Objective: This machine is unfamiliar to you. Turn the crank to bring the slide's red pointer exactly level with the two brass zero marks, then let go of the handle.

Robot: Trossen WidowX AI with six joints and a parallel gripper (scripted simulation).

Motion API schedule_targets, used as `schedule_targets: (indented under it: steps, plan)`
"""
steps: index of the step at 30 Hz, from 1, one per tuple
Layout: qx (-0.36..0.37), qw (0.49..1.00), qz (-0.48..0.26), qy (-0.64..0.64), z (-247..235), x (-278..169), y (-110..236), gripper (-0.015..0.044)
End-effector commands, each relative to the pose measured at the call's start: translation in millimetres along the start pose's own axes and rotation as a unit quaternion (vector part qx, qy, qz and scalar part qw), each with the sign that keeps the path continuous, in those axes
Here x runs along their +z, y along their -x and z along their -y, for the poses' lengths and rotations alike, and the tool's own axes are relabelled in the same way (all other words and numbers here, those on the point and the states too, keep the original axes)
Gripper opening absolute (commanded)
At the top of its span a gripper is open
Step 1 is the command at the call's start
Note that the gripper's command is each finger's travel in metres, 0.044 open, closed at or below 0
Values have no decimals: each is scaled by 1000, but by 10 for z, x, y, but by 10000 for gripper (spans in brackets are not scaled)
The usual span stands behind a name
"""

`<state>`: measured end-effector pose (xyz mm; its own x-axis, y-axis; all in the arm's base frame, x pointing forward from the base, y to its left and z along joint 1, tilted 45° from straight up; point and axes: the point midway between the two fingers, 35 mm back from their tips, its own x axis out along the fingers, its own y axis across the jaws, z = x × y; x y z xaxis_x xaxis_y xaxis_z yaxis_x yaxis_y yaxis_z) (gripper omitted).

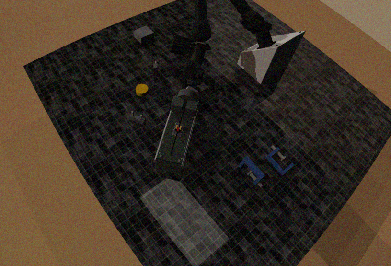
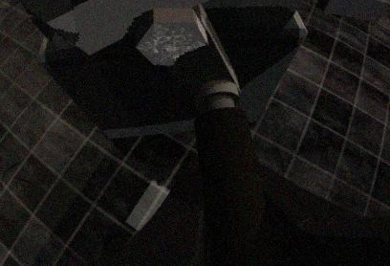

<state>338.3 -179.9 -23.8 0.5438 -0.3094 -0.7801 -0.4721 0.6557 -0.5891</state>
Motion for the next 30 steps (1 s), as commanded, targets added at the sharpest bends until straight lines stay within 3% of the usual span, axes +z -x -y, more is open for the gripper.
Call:
schedule_targets:
  steps: [1,30]
  plan:
    - [11,1000,-5,2,-86,-25,-26,0]
    - [12,1000,-5,2,-112,-28,-29,0]
